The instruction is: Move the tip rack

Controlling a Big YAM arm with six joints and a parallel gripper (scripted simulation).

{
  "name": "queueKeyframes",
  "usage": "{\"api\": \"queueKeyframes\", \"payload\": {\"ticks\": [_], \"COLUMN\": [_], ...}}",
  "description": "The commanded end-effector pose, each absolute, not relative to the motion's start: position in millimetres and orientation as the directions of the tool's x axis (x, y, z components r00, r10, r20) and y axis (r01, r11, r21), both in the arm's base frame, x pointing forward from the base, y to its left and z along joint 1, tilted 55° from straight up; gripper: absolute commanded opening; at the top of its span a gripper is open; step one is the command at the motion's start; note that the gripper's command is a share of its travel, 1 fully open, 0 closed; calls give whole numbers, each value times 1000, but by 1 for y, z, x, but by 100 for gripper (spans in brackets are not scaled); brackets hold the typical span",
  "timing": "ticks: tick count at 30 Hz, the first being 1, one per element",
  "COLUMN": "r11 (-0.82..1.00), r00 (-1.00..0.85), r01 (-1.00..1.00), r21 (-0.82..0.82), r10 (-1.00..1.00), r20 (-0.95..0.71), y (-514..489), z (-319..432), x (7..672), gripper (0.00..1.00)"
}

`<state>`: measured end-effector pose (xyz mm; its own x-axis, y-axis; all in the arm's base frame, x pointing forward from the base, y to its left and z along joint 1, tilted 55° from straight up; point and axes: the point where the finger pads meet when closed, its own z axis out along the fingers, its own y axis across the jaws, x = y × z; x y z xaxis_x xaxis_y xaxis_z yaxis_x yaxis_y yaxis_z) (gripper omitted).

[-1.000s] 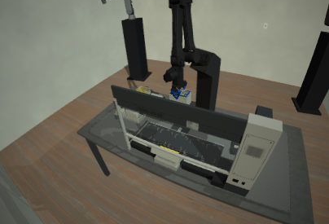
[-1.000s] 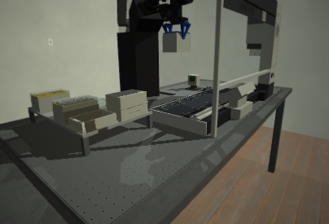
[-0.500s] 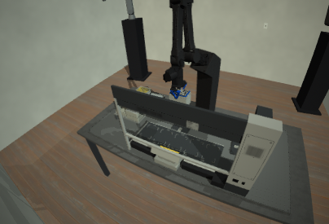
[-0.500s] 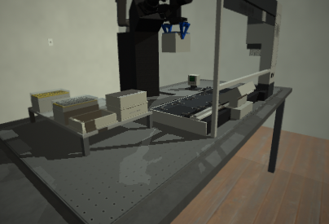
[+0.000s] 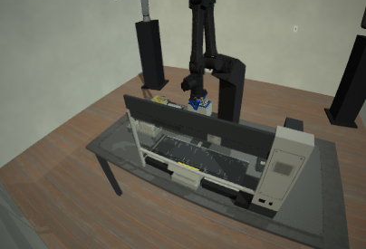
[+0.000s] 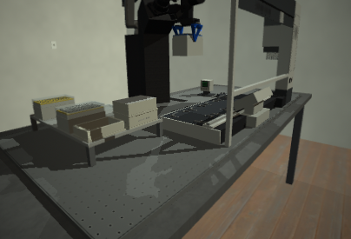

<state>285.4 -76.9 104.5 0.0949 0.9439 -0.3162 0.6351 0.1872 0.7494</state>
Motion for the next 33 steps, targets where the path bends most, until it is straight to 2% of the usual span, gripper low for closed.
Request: {"api": "queueKeyframes", "payload": {"ticks": [1, 33], "r11": [198, 196], "r00": [106, 103], "r01": [620, 627], "r21": [760, 754], "r10": [938, 938], "r20": [-330, -330], "y": [-82, -90], "z": [119, 101], "x": [288, 305], "gripper": [0, 0]}}
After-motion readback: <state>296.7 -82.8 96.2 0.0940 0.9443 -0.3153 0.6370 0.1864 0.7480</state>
